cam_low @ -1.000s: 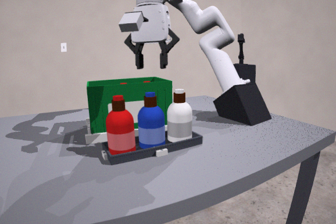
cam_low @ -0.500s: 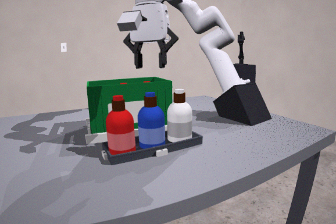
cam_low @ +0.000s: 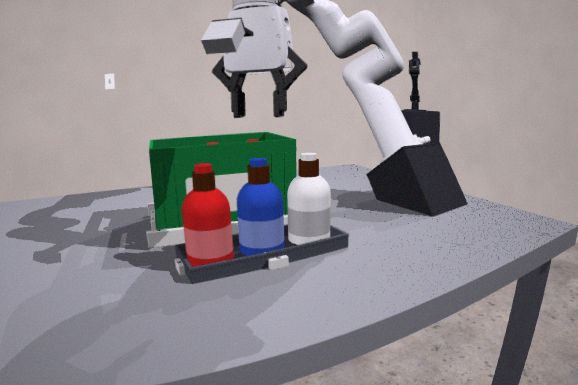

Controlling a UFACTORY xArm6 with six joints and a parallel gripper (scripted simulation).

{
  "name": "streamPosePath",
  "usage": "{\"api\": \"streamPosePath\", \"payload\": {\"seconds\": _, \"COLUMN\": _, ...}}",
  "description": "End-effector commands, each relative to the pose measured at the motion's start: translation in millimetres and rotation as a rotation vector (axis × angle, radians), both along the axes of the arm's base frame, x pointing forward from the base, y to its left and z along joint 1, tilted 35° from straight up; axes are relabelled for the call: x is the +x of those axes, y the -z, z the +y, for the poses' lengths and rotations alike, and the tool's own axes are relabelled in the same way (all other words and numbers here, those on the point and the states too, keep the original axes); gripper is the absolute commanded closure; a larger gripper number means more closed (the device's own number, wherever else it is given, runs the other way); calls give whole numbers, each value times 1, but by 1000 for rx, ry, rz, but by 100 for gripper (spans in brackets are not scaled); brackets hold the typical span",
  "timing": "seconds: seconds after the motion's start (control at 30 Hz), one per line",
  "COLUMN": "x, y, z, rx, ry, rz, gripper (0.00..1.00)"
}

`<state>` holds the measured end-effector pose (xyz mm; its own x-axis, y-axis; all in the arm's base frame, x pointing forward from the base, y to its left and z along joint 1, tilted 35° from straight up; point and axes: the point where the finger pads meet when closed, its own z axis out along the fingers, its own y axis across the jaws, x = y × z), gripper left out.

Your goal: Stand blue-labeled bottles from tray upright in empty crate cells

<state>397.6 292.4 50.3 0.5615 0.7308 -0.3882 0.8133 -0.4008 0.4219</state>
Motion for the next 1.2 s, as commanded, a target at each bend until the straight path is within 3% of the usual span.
{"api": "streamPosePath", "payload": {"seconds": 0.0, "x": 1, "y": -1, "z": 1, "rx": 3, "ry": -1, "rz": -3, "gripper": 35}}
{"api": "streamPosePath", "payload": {"seconds": 1.17, "x": 6, "y": 26, "z": -16, "rx": 3, "ry": -1, "rz": -3, "gripper": 35}}
